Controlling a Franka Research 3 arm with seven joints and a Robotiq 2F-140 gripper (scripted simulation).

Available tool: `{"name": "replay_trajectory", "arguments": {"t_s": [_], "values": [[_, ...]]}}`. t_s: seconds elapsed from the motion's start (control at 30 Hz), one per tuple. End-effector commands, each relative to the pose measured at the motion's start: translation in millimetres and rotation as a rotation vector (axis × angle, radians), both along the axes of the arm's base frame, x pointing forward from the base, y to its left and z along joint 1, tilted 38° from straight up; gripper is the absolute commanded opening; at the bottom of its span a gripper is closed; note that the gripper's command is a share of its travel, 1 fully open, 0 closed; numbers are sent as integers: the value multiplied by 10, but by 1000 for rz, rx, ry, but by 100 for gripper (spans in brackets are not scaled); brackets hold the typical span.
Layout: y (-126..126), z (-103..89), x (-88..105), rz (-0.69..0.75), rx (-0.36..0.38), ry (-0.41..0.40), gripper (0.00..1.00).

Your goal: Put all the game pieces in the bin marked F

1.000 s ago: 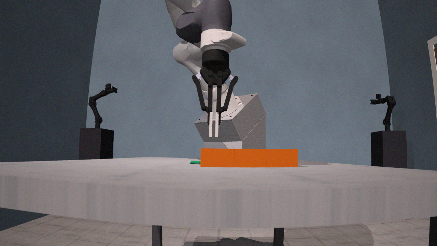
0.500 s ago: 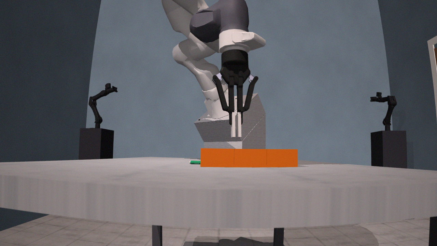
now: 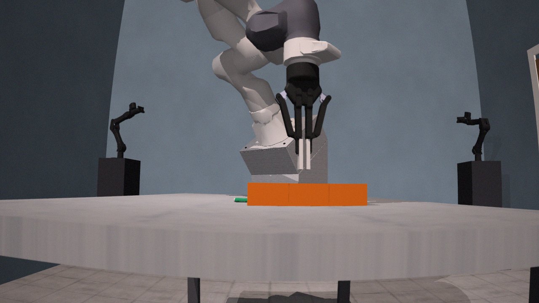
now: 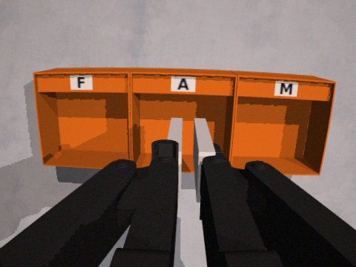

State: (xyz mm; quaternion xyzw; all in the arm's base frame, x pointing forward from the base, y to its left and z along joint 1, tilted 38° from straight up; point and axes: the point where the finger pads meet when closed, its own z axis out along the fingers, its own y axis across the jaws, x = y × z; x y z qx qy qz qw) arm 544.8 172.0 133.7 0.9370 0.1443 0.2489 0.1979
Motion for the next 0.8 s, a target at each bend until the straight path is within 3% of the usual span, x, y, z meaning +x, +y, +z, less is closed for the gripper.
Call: {"name": "replay_trajectory", "arguments": {"t_s": [0.0,0.77], "values": [[-19,7,14,-29,9,-15,5],[-183,-416,294,-29,9,-15,5]]}}
